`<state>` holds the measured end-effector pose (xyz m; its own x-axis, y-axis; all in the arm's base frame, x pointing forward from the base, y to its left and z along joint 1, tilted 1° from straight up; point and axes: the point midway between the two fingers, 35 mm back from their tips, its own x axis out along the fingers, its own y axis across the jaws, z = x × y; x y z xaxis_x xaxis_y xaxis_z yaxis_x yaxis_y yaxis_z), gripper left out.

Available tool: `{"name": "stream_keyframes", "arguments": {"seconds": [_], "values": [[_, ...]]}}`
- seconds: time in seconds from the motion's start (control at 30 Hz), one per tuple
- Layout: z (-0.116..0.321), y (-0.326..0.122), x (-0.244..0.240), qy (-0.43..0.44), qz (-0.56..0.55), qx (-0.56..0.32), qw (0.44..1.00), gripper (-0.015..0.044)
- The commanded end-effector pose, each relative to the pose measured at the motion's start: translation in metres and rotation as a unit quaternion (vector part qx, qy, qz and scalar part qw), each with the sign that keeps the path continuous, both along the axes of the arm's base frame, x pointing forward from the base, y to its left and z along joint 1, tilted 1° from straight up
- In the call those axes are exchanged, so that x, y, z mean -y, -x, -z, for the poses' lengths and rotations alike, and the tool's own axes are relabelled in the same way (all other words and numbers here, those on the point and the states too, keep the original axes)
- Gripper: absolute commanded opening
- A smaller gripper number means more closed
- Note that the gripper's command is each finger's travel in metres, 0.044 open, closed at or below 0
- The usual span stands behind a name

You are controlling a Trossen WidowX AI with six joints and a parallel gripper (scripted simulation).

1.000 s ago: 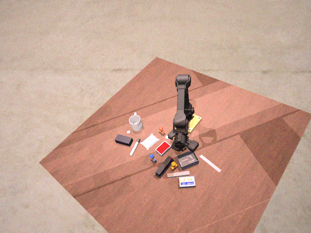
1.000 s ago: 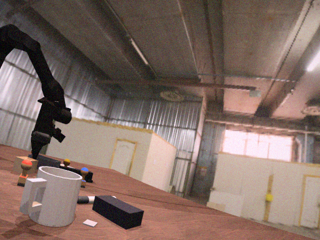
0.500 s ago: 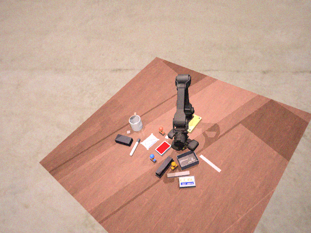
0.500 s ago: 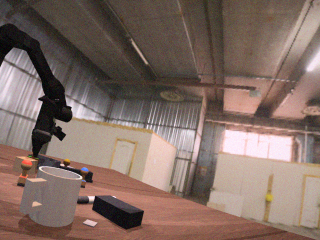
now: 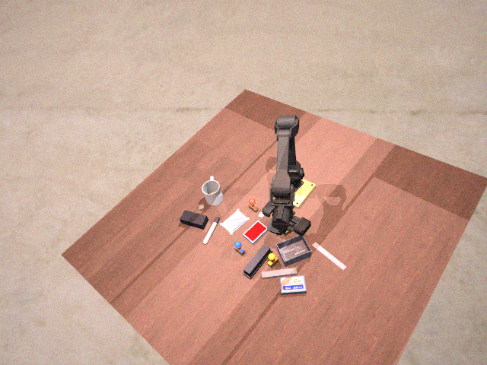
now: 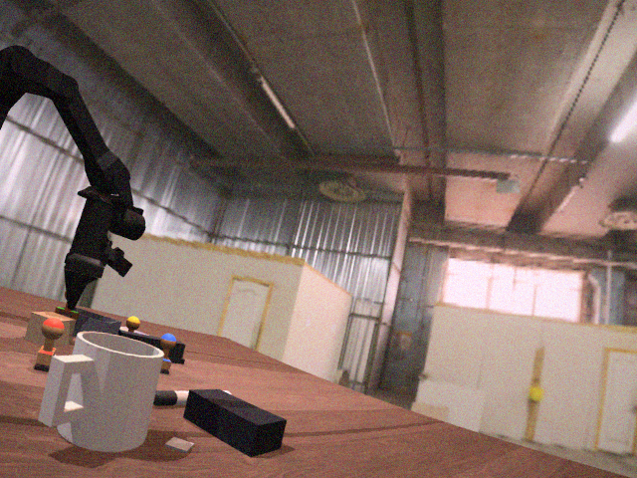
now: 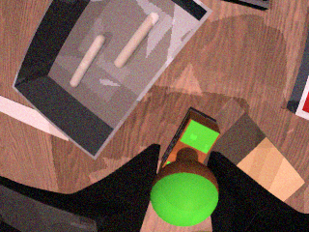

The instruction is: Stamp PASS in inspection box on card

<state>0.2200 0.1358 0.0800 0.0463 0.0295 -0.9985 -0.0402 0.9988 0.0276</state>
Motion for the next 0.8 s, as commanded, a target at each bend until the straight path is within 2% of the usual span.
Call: {"name": "stream_keyframes", "arguments": {"seconds": [0.0,0.77], "values": [[-0.003,0.0,-0.001,-0.003,-0.002,0.0,1.0,0.0],[-0.014,0.0,0.0,-0.008,-0.002,0.001,1.0,0.0]]}}
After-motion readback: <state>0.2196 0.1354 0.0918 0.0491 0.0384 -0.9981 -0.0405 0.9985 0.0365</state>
